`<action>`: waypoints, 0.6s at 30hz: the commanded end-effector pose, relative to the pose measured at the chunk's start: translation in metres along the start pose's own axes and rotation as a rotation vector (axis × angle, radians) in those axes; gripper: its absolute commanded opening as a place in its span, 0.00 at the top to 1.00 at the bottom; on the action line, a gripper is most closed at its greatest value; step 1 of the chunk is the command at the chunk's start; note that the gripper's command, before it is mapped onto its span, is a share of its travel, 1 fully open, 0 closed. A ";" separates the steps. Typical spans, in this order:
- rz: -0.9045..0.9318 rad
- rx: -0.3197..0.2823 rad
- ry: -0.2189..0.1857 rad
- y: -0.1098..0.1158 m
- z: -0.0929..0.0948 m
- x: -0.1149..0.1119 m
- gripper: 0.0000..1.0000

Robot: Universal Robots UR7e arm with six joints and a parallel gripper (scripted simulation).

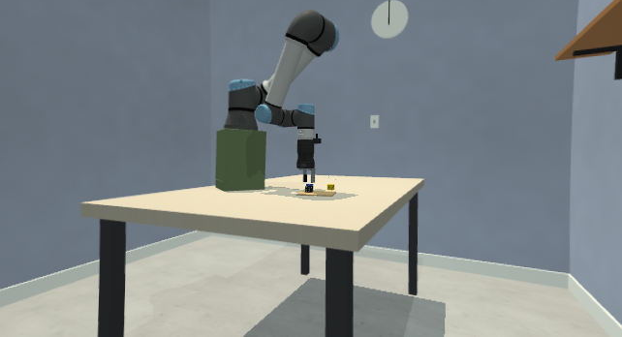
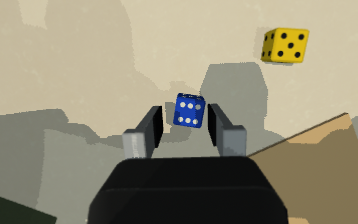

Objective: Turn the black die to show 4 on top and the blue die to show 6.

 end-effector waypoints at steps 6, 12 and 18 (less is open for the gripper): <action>0.000 0.000 0.001 0.000 0.012 0.000 0.21; 0.000 0.000 0.001 0.000 0.019 0.000 0.21; 0.000 0.000 0.001 0.000 0.028 0.000 0.21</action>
Point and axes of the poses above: the point where the finger pads meet when closed, its own z axis out along the fingers, its own x axis across the jaws, y = z × x, the point moved 10 cm from there along -z, back along the fingers, and after that the axes turned 8 degrees about -z, right-handed, at the moved point
